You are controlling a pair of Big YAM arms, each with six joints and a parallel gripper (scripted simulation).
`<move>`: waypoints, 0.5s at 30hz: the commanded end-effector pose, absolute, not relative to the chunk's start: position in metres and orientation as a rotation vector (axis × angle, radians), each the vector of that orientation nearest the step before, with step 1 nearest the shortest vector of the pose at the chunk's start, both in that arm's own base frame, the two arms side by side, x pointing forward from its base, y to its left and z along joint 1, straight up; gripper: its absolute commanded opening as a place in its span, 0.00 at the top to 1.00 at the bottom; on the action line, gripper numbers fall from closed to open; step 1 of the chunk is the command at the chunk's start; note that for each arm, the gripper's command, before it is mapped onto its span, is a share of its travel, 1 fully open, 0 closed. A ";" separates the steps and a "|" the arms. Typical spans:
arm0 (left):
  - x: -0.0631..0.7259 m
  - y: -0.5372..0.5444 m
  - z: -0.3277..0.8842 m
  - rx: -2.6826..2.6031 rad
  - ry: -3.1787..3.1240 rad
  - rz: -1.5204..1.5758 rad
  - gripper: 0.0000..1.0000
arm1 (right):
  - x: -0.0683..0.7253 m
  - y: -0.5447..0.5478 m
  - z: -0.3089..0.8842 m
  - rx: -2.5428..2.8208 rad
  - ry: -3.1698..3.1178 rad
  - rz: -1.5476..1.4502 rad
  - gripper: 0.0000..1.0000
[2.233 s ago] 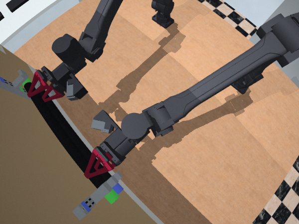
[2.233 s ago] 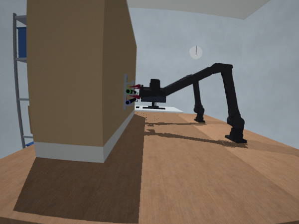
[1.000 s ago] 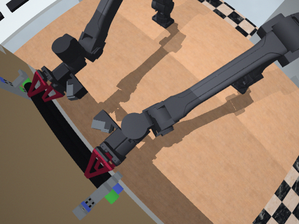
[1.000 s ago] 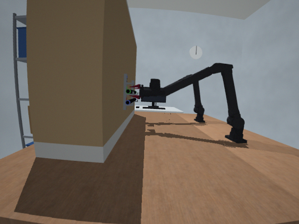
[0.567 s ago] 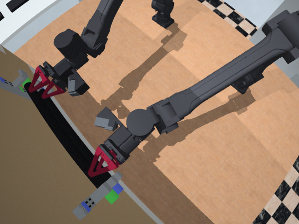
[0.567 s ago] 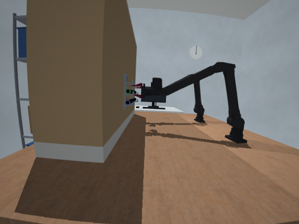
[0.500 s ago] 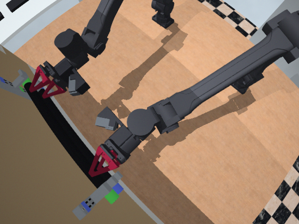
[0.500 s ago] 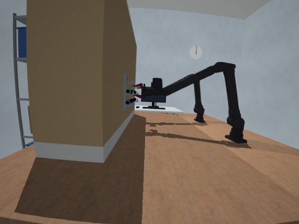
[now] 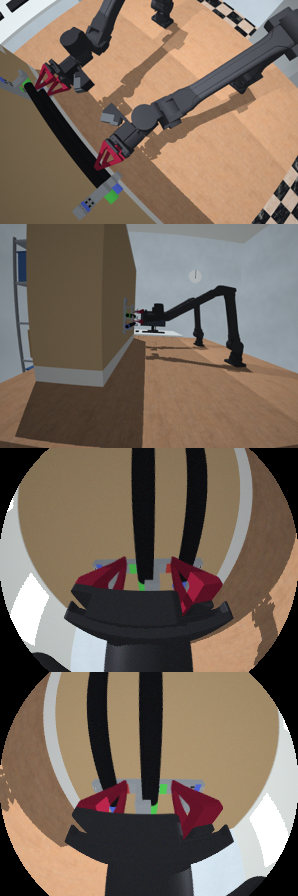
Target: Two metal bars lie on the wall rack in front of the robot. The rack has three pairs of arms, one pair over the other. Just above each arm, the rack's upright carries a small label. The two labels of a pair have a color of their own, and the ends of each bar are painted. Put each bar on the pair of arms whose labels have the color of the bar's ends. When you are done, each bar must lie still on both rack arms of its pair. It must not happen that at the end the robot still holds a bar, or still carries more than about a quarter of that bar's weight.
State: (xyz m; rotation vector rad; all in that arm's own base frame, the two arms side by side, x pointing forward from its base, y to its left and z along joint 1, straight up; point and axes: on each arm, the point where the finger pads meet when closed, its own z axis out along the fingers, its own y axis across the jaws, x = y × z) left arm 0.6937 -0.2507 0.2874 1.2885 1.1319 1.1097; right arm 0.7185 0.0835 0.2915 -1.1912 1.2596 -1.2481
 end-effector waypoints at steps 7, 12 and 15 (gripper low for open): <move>0.678 -0.257 0.320 1.221 1.088 1.113 0.36 | 0.702 0.097 0.314 -1.140 1.226 -1.235 0.36; 0.671 -0.258 0.321 1.216 1.083 1.113 0.36 | 0.696 0.099 0.314 -1.138 1.221 -1.234 0.36; 0.670 -0.258 0.321 1.215 1.082 1.113 0.36 | 0.694 0.100 0.314 -1.138 1.220 -1.233 0.36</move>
